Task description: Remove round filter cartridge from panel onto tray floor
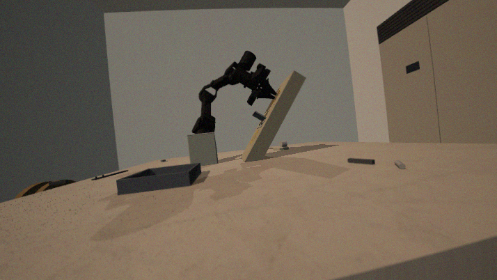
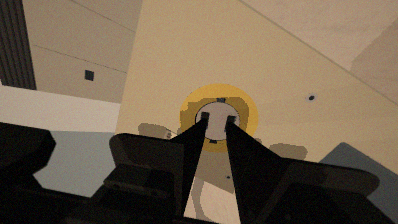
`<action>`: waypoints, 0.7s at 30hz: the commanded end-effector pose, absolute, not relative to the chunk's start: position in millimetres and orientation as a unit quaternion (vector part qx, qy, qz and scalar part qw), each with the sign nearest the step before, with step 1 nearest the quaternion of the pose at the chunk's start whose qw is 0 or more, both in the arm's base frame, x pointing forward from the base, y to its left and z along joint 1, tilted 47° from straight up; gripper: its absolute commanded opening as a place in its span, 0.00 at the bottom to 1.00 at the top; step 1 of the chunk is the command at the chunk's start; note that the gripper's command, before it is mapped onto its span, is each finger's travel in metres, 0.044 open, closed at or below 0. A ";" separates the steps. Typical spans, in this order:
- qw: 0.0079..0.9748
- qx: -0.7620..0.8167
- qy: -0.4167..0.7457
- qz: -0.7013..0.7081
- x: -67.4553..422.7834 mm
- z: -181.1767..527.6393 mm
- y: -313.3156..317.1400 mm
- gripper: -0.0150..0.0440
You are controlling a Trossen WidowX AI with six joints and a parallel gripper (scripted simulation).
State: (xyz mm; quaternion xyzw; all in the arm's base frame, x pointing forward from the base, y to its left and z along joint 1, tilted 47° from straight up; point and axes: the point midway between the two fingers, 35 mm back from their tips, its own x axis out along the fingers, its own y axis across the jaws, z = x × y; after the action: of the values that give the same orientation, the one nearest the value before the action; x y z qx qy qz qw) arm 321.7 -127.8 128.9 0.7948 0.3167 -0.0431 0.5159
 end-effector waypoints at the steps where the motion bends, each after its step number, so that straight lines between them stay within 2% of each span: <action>1: 0.515 0.795 0.317 -0.046 323.6 127.3 -126.7 0.42; 21: 0.515 0.795 0.317 -0.046 328.8 124.6 -123.2 0.42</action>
State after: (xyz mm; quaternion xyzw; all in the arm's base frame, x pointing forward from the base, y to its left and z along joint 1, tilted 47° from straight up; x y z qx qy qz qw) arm 326.4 -125.0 126.7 0.7948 0.3159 -0.0431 0.5163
